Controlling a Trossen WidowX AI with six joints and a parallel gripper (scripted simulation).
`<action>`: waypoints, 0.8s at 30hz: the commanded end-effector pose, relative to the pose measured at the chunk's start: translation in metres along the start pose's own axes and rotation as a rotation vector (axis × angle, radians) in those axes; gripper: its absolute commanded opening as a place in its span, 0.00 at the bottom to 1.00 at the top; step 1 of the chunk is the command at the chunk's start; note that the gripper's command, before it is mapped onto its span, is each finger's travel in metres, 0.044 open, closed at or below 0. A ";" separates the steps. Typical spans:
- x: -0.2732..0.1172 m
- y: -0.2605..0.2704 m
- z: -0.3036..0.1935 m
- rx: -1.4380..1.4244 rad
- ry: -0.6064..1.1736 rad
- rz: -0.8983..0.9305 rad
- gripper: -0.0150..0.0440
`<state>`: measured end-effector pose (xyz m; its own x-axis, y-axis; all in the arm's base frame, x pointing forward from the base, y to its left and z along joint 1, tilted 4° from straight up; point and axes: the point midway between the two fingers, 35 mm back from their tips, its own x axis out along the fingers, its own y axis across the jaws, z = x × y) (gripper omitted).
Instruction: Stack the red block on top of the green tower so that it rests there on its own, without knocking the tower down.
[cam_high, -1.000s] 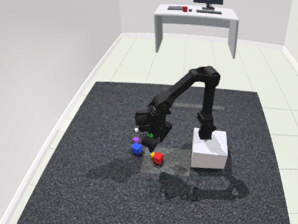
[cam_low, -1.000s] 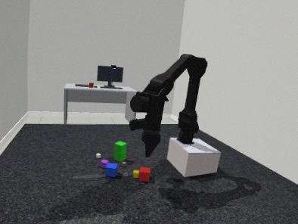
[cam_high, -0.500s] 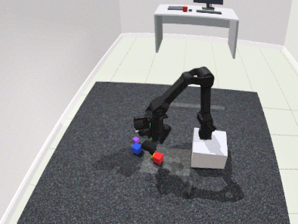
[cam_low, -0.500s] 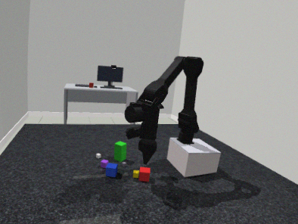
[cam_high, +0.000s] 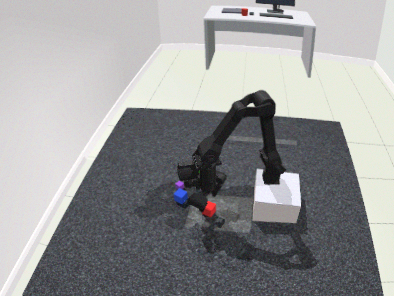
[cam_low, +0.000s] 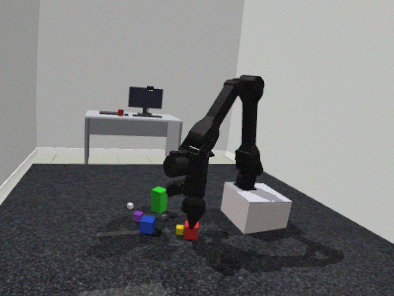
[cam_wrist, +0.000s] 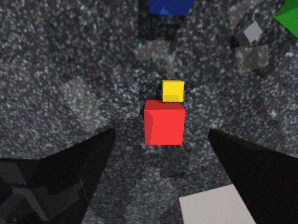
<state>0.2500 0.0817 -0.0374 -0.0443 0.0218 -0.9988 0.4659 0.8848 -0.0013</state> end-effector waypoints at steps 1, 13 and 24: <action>0.009 -0.002 -0.001 -0.006 0.005 -0.011 1.00; 0.028 -0.002 -0.001 -0.006 0.005 -0.011 1.00; 0.045 -0.004 -0.002 -0.006 0.005 -0.011 1.00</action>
<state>0.2483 0.0821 -0.0760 -0.0450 0.0215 -0.9988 0.4627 0.8865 -0.0017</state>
